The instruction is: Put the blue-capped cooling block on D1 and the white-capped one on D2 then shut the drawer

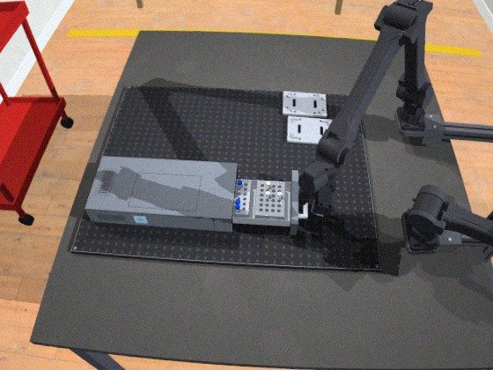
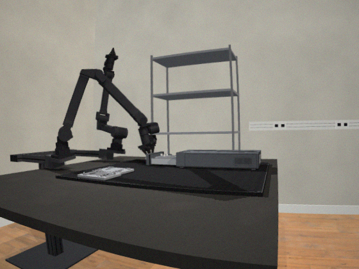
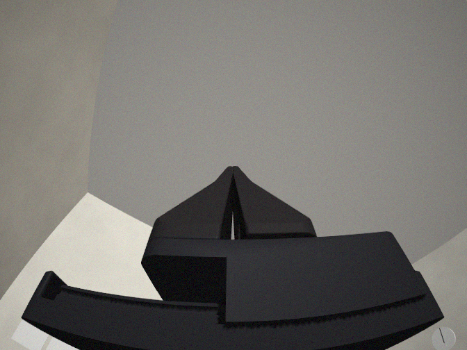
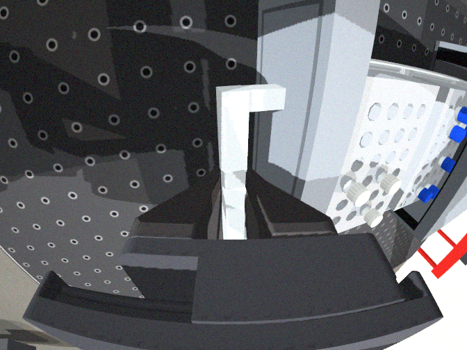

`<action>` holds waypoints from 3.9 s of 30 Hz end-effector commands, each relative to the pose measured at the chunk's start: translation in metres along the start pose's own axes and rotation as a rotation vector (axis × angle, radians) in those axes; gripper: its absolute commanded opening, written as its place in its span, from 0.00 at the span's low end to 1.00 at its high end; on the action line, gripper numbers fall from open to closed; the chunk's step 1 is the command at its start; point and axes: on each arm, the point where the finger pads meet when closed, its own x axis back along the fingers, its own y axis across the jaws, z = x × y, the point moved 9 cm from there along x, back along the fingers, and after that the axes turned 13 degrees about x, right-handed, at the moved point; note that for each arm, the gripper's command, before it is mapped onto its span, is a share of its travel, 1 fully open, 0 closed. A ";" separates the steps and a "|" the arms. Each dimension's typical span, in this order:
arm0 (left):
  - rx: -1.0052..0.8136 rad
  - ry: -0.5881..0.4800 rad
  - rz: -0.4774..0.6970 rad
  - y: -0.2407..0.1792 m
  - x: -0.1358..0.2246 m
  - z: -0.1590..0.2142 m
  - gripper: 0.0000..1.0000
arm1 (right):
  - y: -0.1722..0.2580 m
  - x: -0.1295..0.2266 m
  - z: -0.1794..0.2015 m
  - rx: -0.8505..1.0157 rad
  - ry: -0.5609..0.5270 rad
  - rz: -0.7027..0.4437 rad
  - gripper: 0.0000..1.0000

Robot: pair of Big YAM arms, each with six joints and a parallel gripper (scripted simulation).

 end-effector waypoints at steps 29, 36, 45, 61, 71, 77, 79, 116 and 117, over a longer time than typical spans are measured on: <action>-0.008 0.033 -0.007 0.002 -0.008 0.020 0.00 | 0.043 0.004 -0.017 0.008 -0.004 -0.016 0.00; -0.008 0.033 -0.007 0.002 -0.008 0.020 0.00 | 0.044 0.007 -0.018 0.005 -0.009 -0.010 0.00; -0.008 0.033 -0.007 0.002 -0.008 0.020 0.00 | 0.047 0.006 -0.019 0.006 -0.008 -0.011 0.00; -0.008 0.033 -0.007 0.002 -0.008 0.020 0.00 | 0.050 0.009 -0.020 0.004 -0.011 -0.007 0.00; -0.008 0.033 -0.007 0.002 -0.008 0.020 0.00 | 0.053 0.010 -0.021 0.003 -0.013 -0.004 0.00; -0.008 0.033 -0.007 0.002 -0.008 0.020 0.00 | 0.055 0.010 -0.021 0.004 -0.011 -0.007 0.00; -0.008 0.033 -0.007 0.002 -0.008 0.020 0.00 | 0.056 0.008 -0.021 0.005 -0.009 -0.009 0.00; -0.008 0.033 -0.007 0.002 -0.008 0.020 0.00 | 0.066 0.011 -0.023 0.004 -0.011 -0.008 0.00; -0.008 0.033 -0.007 0.002 -0.008 0.020 0.00 | 0.066 0.012 -0.023 0.004 -0.011 -0.008 0.00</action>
